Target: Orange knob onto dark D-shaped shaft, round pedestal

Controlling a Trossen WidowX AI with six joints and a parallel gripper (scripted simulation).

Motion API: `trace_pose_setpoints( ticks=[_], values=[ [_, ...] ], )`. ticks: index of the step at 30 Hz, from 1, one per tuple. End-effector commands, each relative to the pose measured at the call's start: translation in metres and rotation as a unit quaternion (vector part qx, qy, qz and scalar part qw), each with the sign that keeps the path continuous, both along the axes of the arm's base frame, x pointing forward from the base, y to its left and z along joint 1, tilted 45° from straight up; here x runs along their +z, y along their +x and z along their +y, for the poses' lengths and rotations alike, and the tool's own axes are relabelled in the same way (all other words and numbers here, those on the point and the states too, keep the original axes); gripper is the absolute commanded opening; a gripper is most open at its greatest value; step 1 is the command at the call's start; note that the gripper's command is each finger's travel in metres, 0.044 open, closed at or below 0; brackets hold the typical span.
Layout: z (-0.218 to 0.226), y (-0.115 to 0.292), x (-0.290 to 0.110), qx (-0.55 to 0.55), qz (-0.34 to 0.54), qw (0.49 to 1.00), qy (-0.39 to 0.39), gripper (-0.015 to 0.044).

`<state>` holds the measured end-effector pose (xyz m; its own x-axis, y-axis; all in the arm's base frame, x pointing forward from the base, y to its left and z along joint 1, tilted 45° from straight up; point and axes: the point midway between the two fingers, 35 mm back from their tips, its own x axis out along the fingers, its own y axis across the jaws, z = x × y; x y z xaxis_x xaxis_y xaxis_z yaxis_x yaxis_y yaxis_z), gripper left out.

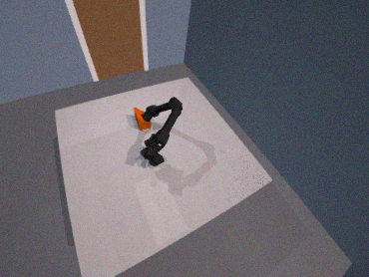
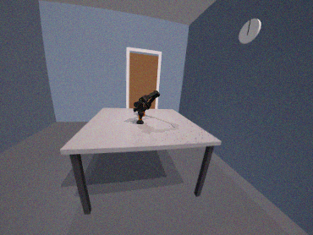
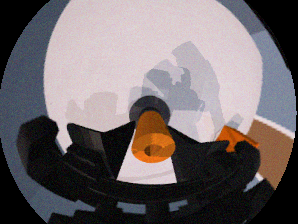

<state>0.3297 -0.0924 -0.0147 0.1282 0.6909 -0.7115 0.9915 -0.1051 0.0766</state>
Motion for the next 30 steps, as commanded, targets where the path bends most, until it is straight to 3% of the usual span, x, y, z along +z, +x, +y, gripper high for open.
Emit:
trace_pose_setpoints(
  ticks=[1, 5, 13, 21, 30],
  values=[
    [0.0, 0.0, 0.0, 0.0, 0.0, 1.0, 0.0, 0.0341],
    [0.0, 0.0, 0.0, 0.0, 0.0, 1.0, 0.0, 0.044],
    [-0.002, 0.0, 0.001, 0.0, 0.0, 1.0, 0.0, 0.044],
    [-0.065, -0.012, 0.066, 0.0, 0.001, 1.0, -0.002, 0.044],
    [-0.068, -0.009, 0.067, 0.0, 0.001, 1.0, -0.001, 0.044]
  ],
)
